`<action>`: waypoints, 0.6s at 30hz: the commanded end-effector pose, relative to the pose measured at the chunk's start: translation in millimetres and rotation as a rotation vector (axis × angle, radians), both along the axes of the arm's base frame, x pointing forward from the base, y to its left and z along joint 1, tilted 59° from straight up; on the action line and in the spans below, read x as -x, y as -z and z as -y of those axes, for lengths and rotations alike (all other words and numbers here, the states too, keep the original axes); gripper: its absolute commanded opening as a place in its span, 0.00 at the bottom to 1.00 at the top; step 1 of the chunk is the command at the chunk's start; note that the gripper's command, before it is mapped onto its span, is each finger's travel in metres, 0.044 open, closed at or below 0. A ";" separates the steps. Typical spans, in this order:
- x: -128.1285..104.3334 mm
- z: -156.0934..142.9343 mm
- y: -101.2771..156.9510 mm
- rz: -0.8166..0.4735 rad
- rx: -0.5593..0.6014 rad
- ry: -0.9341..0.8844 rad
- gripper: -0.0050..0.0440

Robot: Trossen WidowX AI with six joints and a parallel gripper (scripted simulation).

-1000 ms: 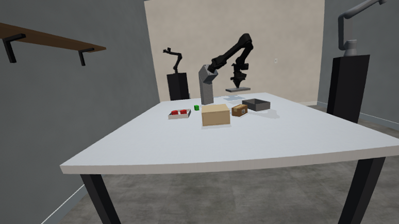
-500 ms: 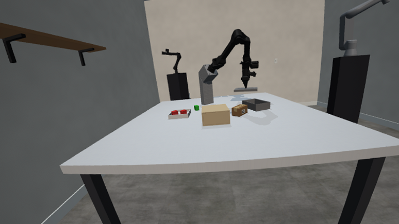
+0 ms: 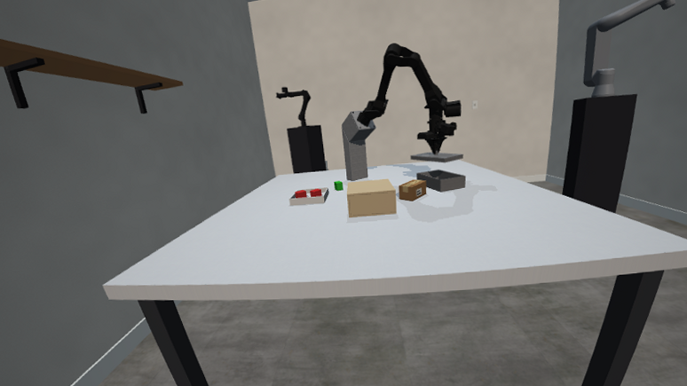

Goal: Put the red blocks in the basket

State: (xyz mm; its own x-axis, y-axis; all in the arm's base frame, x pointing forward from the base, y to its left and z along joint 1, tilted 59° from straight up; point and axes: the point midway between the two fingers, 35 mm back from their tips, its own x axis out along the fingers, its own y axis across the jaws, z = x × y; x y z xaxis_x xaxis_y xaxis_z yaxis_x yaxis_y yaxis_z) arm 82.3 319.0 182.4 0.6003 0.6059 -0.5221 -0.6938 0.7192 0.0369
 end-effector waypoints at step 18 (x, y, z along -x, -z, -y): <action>-75.6 -6.7 -28.8 -0.177 -0.184 0.150 0.10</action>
State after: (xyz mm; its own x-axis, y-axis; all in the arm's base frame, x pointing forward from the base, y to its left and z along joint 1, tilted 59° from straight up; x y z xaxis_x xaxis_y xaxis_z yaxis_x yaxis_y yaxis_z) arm 150.0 316.5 222.7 0.6046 0.6163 -0.5046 -0.5495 0.7814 0.2959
